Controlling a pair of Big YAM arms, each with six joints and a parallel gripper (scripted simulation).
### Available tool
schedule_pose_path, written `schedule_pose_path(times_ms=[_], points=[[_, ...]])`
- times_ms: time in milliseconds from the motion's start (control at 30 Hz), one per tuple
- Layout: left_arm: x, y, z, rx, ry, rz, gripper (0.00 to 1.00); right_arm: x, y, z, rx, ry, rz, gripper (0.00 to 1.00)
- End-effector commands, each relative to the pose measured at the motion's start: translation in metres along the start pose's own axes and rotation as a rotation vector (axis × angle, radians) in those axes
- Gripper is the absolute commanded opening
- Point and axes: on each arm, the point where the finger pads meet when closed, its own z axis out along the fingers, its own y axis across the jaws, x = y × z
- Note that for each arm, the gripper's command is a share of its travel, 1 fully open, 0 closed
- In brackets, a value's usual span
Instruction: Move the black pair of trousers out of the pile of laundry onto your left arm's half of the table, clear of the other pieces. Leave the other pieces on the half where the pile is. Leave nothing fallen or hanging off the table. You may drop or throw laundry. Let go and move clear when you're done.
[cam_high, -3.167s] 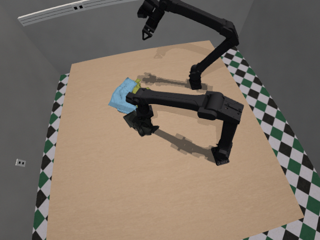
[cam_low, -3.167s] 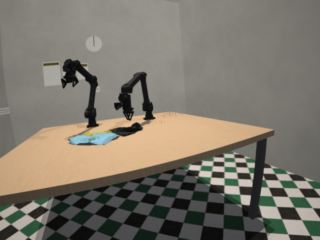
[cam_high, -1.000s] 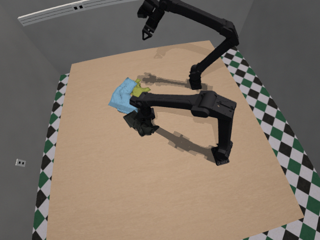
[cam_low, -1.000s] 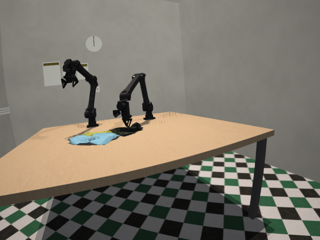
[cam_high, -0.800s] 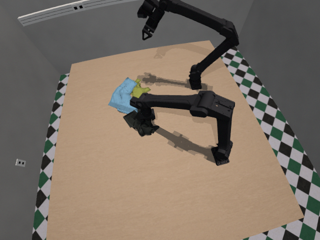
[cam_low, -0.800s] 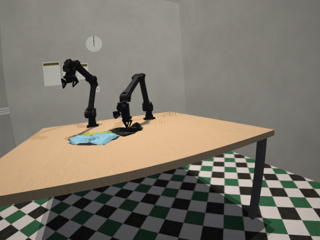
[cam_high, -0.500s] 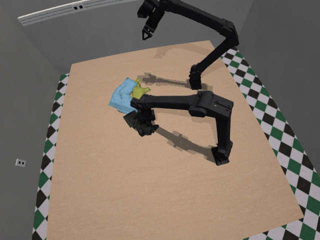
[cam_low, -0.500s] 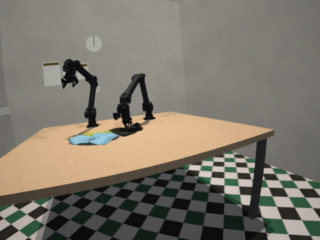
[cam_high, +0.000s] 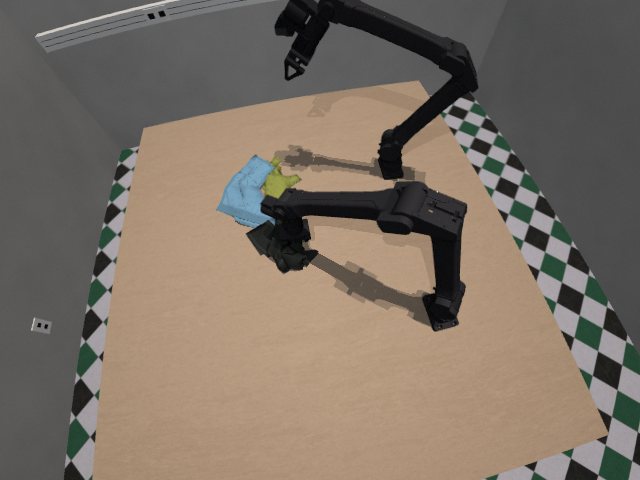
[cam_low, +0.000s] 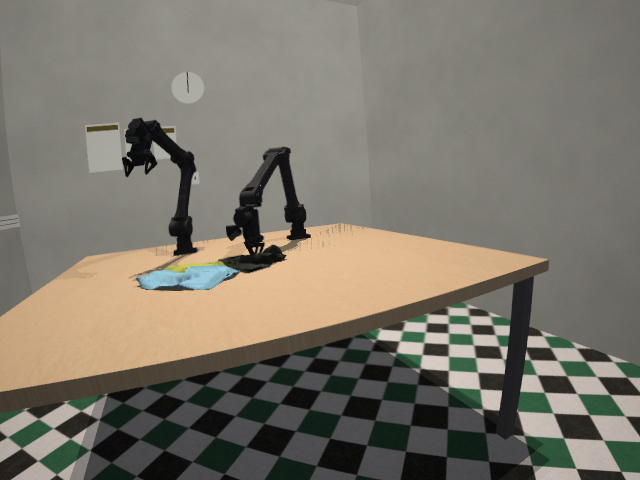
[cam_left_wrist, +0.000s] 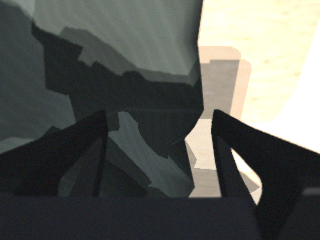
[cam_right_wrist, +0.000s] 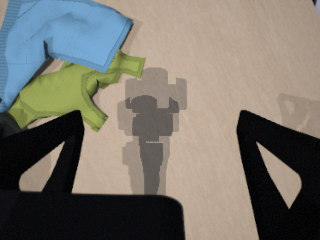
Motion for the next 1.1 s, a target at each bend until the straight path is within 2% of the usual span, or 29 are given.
schedule_pose_path(times_ms=[0, 33, 67, 100, 167, 433, 700, 733, 1067], points=[[-0.009, -0.006, 0.017, 0.013, -0.003, 0.042, 0.6, -0.026, 0.007, -0.027, -0.012, -0.072, -0.005, 0.92], [-0.009, -0.006, 0.017, 0.013, -0.003, 0.042, 0.6, -0.026, 0.007, -0.027, -0.012, -0.072, -0.005, 0.92], [-0.014, 0.007, -0.007, -0.022, -0.027, 0.019, 0.6, -0.026, 0.007, -0.027, -0.012, -0.072, -0.005, 0.92], [-0.002, -0.007, 0.02, 0.028, 0.014, 0.019, 0.6, -0.026, 0.007, -0.027, -0.012, -0.072, -0.005, 0.92], [0.001, -0.011, 0.027, 0.041, 0.025, 0.018, 0.6, -0.026, 0.007, -0.027, -0.012, -0.072, -0.005, 0.92], [0.01, -0.021, 0.047, 0.08, 0.057, 0.017, 0.6, -0.026, 0.007, -0.027, -0.012, -0.072, -0.005, 0.92], [0.009, -0.02, 0.047, 0.08, 0.058, 0.016, 0.6, -0.026, 0.007, -0.027, -0.012, -0.072, -0.005, 0.92], [0.006, -0.024, 0.049, 0.083, 0.053, 0.041, 0.33, -0.026, 0.007, -0.027, -0.012, -0.072, -0.005, 0.92], [0.007, -0.025, 0.048, 0.087, 0.057, 0.035, 0.33, -0.026, 0.007, -0.027, -0.012, -0.072, -0.005, 0.92]])
